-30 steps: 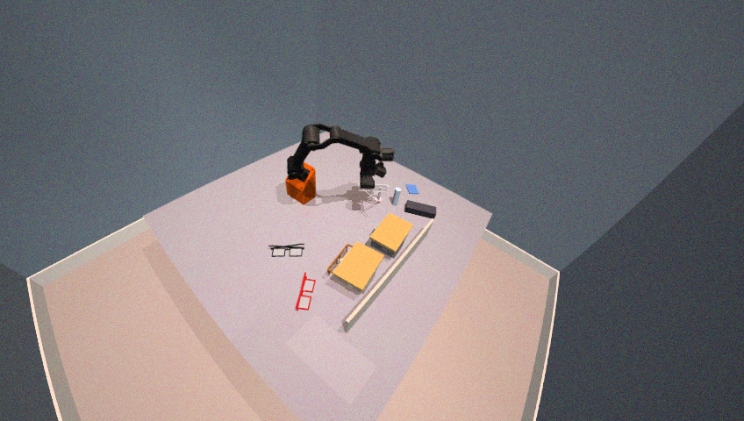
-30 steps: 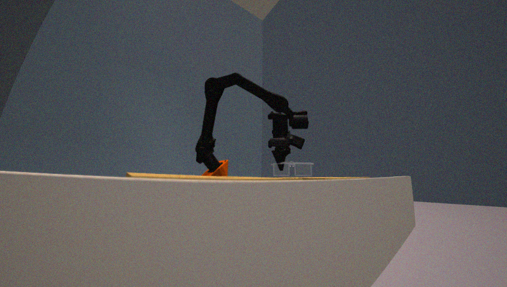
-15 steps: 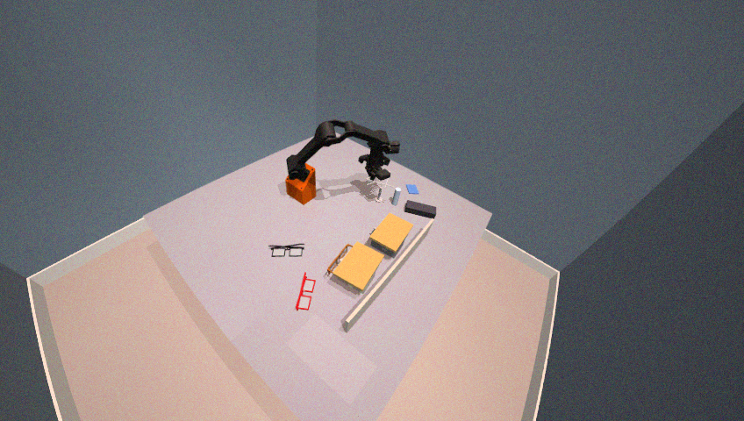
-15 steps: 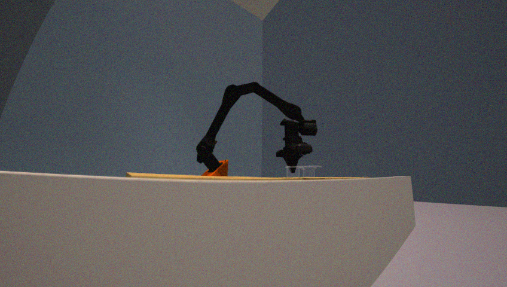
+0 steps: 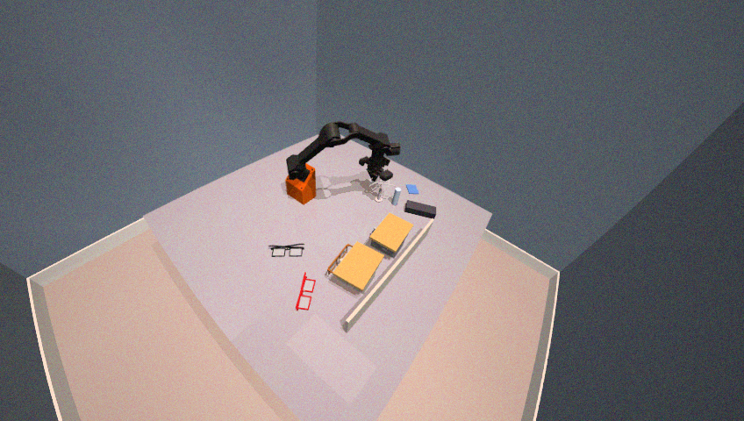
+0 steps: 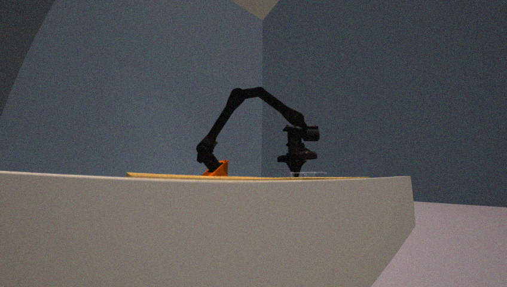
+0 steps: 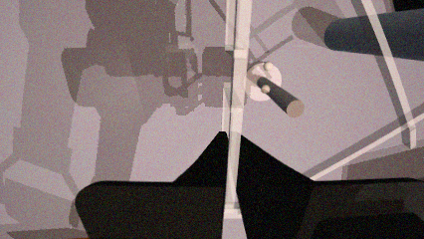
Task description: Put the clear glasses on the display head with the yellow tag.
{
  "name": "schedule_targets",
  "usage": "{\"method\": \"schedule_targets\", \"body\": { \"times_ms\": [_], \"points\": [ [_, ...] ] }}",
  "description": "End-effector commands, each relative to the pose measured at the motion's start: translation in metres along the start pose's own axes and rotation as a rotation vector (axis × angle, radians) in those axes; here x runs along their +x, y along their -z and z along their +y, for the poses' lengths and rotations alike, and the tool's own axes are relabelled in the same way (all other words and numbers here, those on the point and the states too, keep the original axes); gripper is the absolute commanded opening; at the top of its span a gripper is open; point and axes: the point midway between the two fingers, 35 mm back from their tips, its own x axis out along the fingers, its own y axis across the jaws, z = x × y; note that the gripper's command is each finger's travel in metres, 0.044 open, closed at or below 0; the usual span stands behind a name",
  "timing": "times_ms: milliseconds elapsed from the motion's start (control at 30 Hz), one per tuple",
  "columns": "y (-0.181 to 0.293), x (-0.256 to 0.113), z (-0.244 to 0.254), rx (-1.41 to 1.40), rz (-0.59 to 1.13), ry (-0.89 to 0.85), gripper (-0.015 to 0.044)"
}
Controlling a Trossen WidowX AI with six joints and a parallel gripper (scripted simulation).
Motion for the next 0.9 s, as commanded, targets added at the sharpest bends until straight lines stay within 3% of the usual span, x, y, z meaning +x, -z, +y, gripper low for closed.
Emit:
{"method": "schedule_targets", "body": {
  "times_ms": [0,867],
  "points": [
    [0.004,0.032,0.002,-0.010,0.018,-0.004,0.0000],
    [-0.007,0.041,0.012,-0.010,0.017,-0.004,0.0000]
  ]
}}
